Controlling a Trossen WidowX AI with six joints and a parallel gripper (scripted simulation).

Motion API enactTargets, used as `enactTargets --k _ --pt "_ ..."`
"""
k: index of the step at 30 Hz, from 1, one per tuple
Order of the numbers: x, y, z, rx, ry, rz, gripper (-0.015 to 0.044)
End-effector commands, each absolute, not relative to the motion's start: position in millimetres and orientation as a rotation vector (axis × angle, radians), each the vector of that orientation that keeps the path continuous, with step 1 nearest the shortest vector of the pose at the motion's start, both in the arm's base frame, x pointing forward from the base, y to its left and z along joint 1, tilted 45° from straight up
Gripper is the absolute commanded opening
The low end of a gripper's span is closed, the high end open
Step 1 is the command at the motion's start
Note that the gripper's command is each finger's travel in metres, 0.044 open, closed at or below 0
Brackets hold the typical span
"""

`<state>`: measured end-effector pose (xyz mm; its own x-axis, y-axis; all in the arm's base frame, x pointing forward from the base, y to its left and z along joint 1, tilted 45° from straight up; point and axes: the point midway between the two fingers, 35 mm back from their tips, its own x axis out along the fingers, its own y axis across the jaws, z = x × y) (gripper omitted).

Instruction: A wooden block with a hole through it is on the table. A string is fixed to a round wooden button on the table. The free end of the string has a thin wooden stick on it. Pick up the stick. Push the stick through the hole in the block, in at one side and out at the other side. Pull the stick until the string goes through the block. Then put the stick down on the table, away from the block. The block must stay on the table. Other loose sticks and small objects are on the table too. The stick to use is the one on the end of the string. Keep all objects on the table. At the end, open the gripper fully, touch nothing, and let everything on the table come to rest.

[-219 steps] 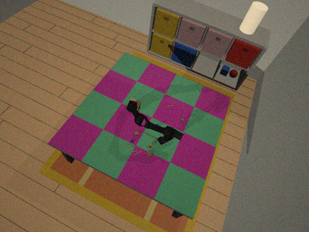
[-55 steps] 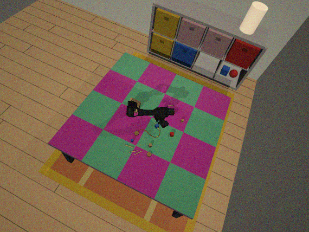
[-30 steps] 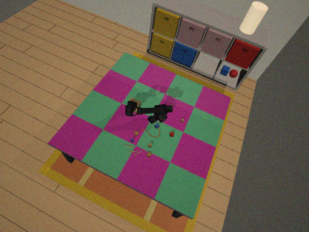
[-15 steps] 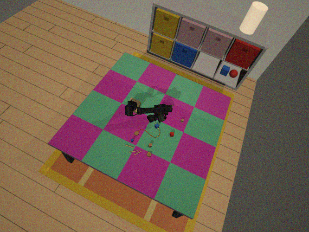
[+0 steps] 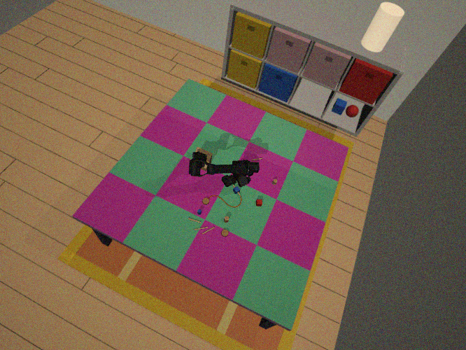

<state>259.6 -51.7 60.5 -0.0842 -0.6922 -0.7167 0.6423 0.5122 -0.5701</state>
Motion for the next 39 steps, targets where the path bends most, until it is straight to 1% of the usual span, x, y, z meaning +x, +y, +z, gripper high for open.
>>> enactTargets --k 1,30,35,39 --pt "259 -56 56 -0.061 1.229 -1.108 0.0125" --pt "252 -88 27 -0.065 1.226 -1.113 0.0125" --pt "253 -86 28 -0.055 1.226 -1.114 0.0" --pt "253 -86 28 -0.055 1.226 -1.114 0.0"
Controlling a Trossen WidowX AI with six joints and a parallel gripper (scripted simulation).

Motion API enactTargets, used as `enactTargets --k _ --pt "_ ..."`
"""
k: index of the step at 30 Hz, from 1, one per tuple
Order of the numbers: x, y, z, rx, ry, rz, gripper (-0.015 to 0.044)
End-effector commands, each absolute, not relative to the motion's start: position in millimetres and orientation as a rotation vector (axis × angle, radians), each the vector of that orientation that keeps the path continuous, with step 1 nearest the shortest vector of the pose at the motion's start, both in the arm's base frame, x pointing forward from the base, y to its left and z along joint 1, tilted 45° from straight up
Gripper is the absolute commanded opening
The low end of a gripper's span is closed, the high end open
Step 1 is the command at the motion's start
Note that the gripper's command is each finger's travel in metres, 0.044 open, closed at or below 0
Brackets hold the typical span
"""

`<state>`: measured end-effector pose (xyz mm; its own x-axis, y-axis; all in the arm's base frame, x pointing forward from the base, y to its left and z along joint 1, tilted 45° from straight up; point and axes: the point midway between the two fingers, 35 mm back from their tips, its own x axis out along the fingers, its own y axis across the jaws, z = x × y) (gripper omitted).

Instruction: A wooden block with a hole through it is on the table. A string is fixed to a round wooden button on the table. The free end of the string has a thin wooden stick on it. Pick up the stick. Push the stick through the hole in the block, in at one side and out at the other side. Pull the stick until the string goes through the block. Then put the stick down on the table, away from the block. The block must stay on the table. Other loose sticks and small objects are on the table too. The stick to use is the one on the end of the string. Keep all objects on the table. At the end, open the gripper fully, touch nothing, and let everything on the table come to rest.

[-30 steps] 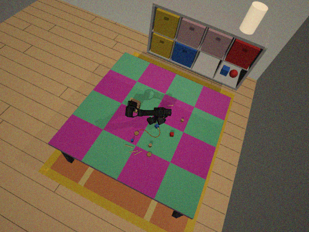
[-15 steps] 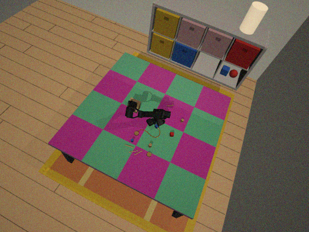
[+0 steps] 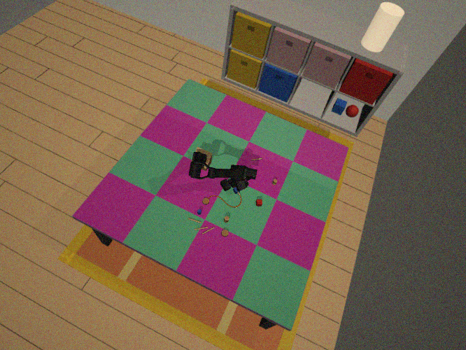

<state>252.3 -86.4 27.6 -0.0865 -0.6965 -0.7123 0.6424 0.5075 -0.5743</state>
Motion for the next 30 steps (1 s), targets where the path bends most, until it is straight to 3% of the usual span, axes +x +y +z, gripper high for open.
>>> enactTargets --k 1,30 --pt "252.5 -86.1 27.9 -0.055 1.226 -1.114 0.0" --pt "249.2 -84.0 27.1 -0.062 1.222 -1.111 0.0"
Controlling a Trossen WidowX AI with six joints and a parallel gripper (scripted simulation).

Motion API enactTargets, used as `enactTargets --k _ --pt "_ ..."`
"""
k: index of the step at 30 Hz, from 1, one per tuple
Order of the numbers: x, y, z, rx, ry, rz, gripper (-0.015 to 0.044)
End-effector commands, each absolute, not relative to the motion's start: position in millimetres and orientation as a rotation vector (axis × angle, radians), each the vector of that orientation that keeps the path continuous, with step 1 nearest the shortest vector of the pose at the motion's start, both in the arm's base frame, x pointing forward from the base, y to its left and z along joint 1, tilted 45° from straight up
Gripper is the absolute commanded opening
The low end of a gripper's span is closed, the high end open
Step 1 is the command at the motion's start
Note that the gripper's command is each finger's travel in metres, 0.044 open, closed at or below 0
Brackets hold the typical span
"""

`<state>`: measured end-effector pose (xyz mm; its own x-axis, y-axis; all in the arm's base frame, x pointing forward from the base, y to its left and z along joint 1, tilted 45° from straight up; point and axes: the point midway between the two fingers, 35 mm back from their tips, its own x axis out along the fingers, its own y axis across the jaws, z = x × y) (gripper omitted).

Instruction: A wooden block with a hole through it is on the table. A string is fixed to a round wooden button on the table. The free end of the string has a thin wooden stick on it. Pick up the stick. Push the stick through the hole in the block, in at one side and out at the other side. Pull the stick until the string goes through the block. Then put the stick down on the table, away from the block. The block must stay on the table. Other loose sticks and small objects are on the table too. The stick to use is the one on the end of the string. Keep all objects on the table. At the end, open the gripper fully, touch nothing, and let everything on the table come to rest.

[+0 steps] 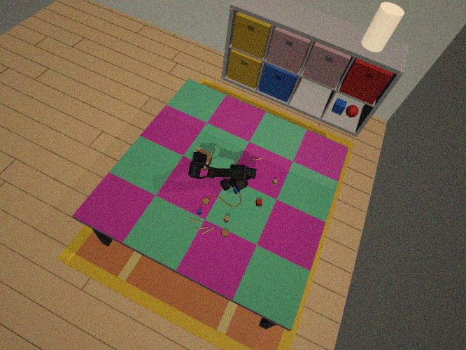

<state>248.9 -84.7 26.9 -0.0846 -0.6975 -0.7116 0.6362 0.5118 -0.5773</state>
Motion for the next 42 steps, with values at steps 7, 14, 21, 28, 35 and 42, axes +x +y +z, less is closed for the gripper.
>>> enactTargets --k 7,14,21,28,35,42 --pt "249 -84 27 -0.062 1.222 -1.112 0.0" --pt "248 -83 26 -0.063 1.222 -1.112 0.0" --pt "244 -81 25 -0.063 1.226 -1.112 0.0" --pt "238 -75 21 -0.064 1.222 -1.114 0.0" --pt "231 -71 17 -0.066 1.223 -1.117 0.0" --pt "226 -67 13 -0.069 1.224 -1.121 0.0"
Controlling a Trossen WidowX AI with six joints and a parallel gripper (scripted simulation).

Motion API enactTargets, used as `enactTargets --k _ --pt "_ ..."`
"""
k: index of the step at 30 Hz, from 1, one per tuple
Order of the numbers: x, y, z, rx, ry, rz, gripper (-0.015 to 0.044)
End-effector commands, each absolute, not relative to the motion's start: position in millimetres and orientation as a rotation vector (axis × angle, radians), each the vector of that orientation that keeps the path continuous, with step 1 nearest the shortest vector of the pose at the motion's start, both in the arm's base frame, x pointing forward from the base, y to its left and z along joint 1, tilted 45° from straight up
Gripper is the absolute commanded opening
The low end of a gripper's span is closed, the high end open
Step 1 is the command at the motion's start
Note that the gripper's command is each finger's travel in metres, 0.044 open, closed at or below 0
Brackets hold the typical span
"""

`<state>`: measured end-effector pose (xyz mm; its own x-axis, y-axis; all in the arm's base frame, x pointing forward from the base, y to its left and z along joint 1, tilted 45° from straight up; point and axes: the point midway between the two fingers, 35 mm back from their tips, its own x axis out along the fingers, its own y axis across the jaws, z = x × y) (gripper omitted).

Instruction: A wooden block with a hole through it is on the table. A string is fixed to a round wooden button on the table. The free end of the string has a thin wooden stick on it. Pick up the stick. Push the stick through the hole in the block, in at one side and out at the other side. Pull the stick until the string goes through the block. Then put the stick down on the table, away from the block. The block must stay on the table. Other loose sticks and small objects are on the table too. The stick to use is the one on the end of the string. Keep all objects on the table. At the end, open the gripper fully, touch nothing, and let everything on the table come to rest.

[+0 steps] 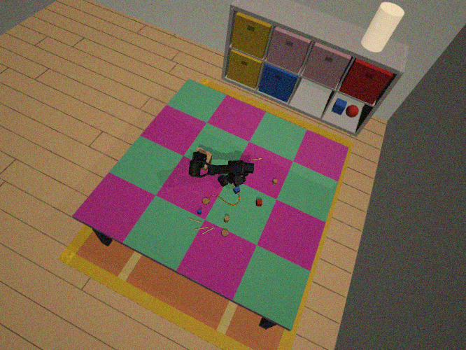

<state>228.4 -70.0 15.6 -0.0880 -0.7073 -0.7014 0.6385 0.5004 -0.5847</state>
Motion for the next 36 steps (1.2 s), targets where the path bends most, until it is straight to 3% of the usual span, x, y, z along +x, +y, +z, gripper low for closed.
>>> enactTargets --k 1,36 --pt "225 -66 12 -0.069 1.224 -1.121 0.0" --pt "195 -46 -4 -0.076 1.228 -1.131 0.0"
